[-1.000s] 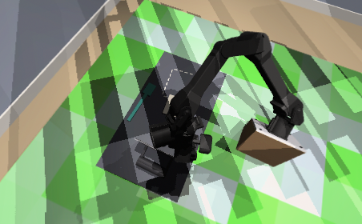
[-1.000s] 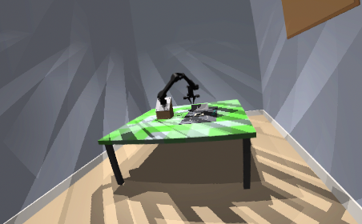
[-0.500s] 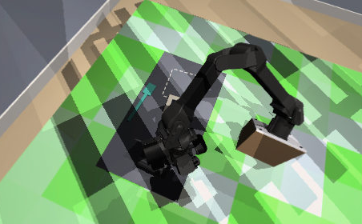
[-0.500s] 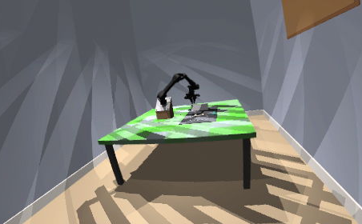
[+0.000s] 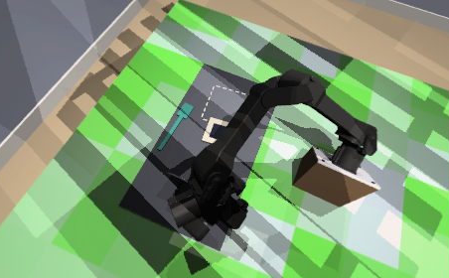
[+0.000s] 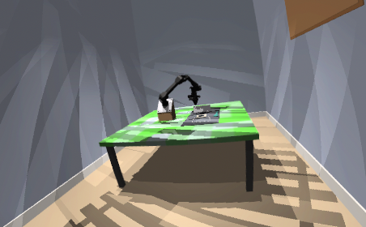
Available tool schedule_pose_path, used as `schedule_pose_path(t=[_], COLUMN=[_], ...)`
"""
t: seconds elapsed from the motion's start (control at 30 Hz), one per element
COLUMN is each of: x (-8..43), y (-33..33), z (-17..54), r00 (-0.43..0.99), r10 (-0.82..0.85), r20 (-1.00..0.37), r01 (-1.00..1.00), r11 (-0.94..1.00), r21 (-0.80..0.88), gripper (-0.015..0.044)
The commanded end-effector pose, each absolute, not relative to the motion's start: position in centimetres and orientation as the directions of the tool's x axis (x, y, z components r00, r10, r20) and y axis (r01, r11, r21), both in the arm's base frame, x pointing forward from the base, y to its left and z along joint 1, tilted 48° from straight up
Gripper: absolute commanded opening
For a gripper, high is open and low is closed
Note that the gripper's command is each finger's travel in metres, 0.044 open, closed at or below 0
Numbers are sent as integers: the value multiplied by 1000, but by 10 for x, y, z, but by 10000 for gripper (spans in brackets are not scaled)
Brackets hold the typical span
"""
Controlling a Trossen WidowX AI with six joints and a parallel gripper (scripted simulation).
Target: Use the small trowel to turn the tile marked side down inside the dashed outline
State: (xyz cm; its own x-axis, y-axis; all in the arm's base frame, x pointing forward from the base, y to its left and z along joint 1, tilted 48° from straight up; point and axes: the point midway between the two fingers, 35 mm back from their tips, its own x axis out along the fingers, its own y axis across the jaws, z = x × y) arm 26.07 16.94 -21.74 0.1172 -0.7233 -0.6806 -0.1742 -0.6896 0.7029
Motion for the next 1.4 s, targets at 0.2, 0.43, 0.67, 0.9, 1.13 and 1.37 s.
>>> schedule_pose_path(t=[0.2, 0.43, 0.67, 0.9, 1.13, 1.37], x=[254, 255, 258, 259, 261, 261], y=[185, 181, 171, 160, 149, 142], z=[-235, -234, -230, -226, -222, -219], r00=[121, 121, 121, 121, 121, 121], r10=[-718, -718, -718, -719, -720, -721], r20=[-685, -685, -685, -685, -684, -683], r01=[90, 90, 91, 91, 91, 90], r11=[-680, -680, -679, -679, -678, -677], r21=[728, 728, 728, 729, 730, 730], gripper=[100, 100, 100, 100, 100, 100])
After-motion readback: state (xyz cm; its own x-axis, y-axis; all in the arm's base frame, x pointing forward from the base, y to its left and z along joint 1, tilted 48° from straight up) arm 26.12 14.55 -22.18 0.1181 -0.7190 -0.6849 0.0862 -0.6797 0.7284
